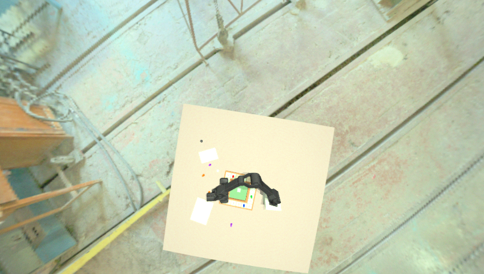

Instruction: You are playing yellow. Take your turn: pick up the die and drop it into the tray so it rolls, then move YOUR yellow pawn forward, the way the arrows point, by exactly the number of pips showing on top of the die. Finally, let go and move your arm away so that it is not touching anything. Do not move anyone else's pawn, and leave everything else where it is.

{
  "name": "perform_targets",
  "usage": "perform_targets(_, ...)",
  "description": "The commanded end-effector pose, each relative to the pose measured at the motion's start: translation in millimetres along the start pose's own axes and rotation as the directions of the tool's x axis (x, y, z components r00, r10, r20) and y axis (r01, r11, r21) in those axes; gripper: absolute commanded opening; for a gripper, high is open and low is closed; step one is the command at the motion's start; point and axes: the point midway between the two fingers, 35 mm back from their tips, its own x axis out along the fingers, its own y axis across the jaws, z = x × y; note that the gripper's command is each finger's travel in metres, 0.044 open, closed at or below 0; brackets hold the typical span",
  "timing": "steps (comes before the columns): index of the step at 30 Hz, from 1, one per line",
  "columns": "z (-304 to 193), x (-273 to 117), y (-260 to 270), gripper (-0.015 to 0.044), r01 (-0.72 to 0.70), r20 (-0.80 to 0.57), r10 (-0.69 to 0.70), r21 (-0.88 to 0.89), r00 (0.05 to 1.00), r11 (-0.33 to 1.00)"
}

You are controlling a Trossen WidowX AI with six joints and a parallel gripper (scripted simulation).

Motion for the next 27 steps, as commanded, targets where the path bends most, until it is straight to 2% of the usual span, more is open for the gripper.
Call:
perform_targets(1,-2,8,-1,0.0000,0.004,-0.006,-0.004,-0.004,1.000,1.000)
perform_targets(9,-2,18,-1,0.0000,0.005,-0.006,-0.005,-0.004,1.000,1.000)
perform_targets(19,0,9,0,0.0263,0.000,0.000,0.000,0.000,1.000,1.000)
perform_targets(23,1,-35,1,0.0368,0.002,-0.005,-0.002,-0.003,1.000,1.000)
perform_targets(26,1,-38,1,0.0440,0.002,-0.006,-0.002,-0.004,1.000,1.000)
perform_targets(27,1,-38,1,0.0440,0.002,-0.006,-0.002,-0.004,1.000,1.000)
